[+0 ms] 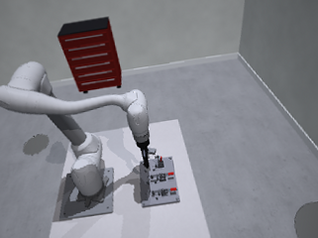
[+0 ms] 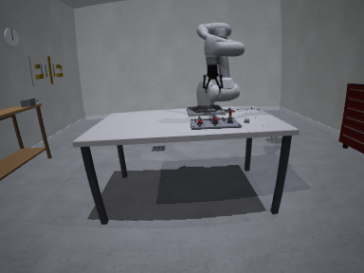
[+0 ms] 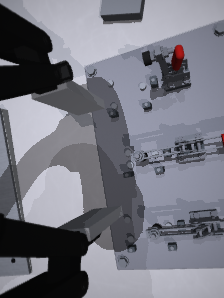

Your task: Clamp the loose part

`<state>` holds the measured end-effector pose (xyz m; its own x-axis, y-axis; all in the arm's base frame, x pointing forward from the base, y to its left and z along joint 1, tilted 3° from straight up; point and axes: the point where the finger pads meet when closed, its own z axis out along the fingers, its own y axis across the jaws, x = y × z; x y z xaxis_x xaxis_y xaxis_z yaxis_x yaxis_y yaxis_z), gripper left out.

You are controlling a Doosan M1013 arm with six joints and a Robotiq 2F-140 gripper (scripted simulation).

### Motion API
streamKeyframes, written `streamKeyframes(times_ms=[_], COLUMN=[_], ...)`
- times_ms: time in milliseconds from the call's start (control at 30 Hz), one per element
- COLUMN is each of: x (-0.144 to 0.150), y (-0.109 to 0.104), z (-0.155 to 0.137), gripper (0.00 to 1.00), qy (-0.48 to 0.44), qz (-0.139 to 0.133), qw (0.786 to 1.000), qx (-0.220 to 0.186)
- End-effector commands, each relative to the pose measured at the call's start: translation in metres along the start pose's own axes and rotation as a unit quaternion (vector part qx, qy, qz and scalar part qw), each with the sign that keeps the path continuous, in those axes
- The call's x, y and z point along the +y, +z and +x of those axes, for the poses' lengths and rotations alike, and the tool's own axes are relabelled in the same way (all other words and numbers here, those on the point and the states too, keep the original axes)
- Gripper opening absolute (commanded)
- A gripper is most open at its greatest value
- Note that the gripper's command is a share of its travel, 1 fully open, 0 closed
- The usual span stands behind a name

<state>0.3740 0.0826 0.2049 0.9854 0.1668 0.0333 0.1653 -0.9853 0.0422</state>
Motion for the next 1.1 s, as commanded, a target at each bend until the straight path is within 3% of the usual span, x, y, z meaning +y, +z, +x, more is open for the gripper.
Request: streamKeyframes(times_ms=[0,100,133,1067], x=[0.0000,0.0000,0.0000,0.0000], y=[0.0000,0.0000,0.0000,0.0000], z=[0.0000,0.0000,0.0000,0.0000], gripper=[0.62,0.62,0.35,0.35], qy=[0.000,0.000,0.000,0.000], qz=[0.000,0.000,0.000,0.000], qw=[1.000,1.000,1.000,1.000], qx=[0.000,0.000,0.000,0.000])
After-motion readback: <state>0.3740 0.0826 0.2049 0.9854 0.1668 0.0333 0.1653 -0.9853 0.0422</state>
